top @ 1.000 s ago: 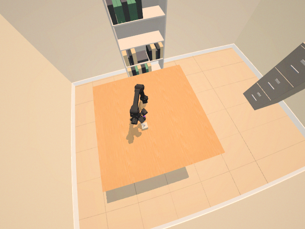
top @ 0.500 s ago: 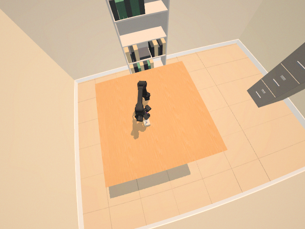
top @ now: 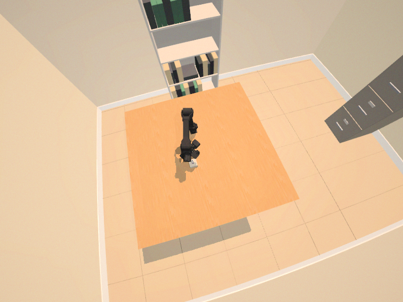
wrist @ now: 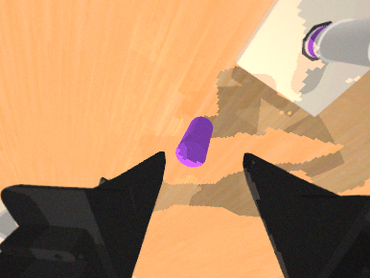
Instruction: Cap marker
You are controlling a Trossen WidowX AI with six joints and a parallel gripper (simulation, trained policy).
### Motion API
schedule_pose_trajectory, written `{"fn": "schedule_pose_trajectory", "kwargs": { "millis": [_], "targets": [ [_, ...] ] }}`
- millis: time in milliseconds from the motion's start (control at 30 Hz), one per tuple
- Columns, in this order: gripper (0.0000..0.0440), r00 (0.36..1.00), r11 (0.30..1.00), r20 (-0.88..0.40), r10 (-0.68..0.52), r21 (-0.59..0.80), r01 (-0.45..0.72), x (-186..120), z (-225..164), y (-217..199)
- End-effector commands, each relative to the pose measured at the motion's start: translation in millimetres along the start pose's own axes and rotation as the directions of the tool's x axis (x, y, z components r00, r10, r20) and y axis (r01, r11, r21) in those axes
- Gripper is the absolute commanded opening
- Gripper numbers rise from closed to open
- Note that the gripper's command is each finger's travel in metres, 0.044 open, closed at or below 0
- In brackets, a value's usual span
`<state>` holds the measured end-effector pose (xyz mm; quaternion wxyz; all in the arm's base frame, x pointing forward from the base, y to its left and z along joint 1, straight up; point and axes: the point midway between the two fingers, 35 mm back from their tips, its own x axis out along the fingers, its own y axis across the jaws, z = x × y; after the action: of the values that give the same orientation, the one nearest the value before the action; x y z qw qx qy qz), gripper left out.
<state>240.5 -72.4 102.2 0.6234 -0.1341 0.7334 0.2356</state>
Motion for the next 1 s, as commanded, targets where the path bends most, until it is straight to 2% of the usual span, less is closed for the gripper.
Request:
{"fn": "schedule_pose_trajectory", "kwargs": {
  "millis": [0,467,633,733,900,967],
  "targets": [
    [0.0274,1.000,1.000,-0.017,0.006,-0.023,-0.006,10.8,-0.9,2.4],
    [0.0248,0.999,0.995,-0.038,-0.002,-0.101,-0.002,40.4,0.5,4.8],
    [0.0226,0.999,0.992,-0.037,-0.019,-0.124,0.015,44.2,0.7,5.1],
    [0.0192,0.999,0.990,-0.033,-0.032,-0.135,0.028,43.9,0.6,5.3],
    [0.0069,0.998,0.988,-0.020,-0.060,-0.146,0.057,36.4,0.3,5.5],
    [0.0064,0.997,0.986,-0.006,-0.083,-0.146,0.081,30.5,1.6,2.1]
  ]
}}
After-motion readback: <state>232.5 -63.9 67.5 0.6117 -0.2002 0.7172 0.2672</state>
